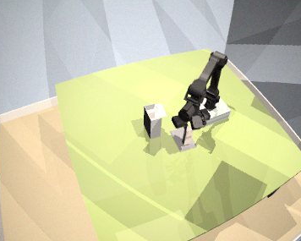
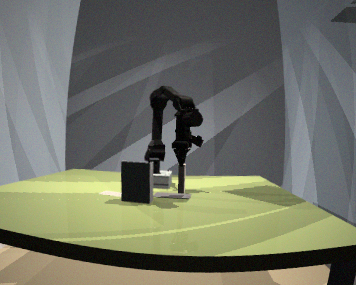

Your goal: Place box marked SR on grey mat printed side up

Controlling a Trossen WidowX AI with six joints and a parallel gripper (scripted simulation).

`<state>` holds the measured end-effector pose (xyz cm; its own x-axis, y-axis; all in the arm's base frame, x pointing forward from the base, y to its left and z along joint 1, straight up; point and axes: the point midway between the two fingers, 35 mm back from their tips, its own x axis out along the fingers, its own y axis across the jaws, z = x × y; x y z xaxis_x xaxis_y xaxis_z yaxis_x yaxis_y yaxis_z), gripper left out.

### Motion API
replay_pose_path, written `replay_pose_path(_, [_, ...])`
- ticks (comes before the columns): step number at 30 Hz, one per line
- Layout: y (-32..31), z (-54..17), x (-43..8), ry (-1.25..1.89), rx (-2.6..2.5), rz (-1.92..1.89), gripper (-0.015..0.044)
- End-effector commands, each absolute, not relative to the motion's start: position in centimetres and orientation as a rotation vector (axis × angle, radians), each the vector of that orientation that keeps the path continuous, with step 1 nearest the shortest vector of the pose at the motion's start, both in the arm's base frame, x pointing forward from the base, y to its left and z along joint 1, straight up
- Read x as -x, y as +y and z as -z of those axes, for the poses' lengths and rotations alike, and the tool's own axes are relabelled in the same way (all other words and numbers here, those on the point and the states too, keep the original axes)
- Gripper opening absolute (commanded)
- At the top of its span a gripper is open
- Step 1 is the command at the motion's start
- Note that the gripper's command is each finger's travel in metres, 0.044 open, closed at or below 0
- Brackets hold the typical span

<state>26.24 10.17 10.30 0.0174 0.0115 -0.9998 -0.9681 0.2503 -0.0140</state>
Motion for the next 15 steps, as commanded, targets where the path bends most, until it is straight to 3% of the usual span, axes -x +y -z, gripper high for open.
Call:
replay_pose_path(1, [10.8,-10.4,-26.4,1.296,1.018,-1.014,0.0153])
replay_pose_path(15, [12.4,-10.0,-26.5,1.294,1.021,-1.015,0.0153])
